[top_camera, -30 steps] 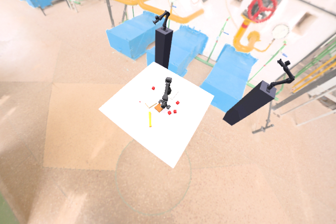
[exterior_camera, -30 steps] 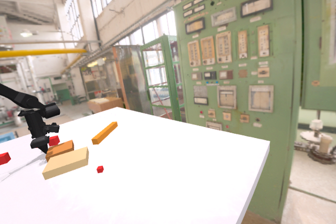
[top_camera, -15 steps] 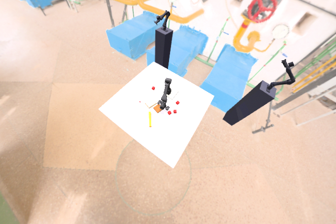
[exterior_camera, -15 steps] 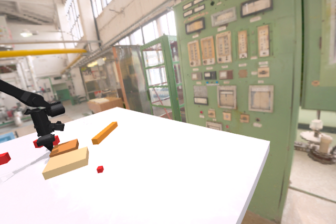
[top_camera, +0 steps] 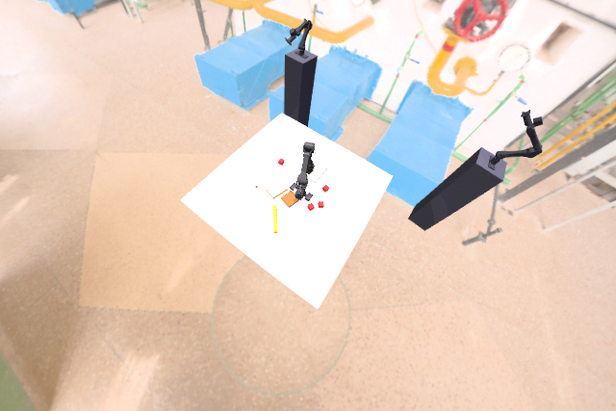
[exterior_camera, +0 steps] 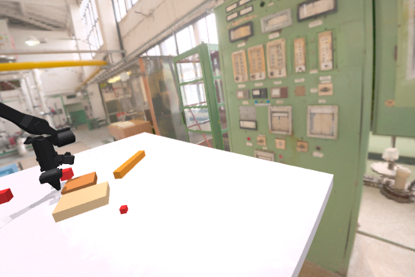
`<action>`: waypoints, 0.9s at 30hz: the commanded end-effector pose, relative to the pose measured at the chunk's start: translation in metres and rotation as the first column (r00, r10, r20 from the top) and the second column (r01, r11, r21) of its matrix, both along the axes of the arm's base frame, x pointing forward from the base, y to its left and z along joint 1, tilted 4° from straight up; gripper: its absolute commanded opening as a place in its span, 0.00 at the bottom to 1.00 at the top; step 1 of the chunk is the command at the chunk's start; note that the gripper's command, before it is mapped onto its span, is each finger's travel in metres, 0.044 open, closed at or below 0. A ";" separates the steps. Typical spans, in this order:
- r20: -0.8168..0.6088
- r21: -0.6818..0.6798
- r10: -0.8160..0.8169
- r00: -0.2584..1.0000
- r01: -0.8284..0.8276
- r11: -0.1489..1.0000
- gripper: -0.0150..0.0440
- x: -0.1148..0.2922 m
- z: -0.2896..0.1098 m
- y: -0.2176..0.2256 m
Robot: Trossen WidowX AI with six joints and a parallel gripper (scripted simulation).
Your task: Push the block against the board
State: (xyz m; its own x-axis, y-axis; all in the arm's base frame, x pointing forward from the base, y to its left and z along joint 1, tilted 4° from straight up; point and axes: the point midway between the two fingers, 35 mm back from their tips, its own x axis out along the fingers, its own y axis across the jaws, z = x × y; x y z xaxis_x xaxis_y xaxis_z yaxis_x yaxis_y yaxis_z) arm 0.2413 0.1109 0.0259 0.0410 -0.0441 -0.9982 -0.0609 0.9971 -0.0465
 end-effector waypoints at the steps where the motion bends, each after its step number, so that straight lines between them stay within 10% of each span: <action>1: 0.007 -0.001 -0.005 1.000 0.005 1.000 0.25 -0.006 0.000 -0.001; 27: 0.006 -0.001 0.001 1.000 -0.001 1.000 0.25 -0.027 0.052 0.001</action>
